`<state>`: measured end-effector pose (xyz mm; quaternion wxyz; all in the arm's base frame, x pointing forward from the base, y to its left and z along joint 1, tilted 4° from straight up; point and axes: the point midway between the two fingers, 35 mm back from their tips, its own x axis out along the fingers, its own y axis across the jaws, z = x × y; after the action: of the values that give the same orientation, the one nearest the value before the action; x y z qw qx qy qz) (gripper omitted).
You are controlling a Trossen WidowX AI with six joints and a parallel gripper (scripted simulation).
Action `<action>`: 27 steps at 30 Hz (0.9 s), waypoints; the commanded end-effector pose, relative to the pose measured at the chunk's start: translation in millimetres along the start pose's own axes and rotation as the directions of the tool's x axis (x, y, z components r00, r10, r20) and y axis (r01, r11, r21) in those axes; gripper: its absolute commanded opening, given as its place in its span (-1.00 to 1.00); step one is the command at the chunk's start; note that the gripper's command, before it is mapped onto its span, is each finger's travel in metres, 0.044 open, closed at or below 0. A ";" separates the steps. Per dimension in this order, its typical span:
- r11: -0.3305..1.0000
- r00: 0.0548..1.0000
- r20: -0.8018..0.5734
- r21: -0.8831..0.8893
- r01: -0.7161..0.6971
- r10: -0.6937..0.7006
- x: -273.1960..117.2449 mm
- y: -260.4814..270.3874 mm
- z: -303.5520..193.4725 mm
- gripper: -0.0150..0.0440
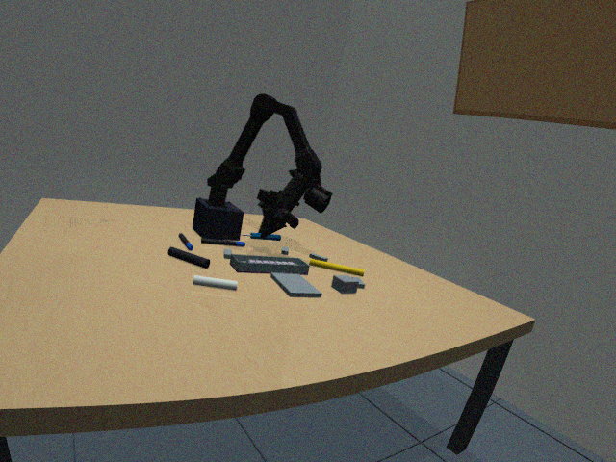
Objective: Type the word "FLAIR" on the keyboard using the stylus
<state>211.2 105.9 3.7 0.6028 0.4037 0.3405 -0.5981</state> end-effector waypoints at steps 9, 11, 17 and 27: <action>0.988 0.970 -0.188 -0.022 0.153 -0.154 2.6 7.1 -15.2 -0.49; 0.982 0.949 -0.251 -0.033 0.188 -0.191 2.2 10.7 -19.9 -0.49; 0.963 0.857 -0.442 -0.076 0.260 -0.266 -2.3 26.0 -31.8 -0.49; 0.962 0.674 -0.696 -0.090 0.259 -0.247 -12.0 68.1 -32.9 -0.49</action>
<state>263.4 137.3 0.0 0.3628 0.5259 0.5708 -0.5158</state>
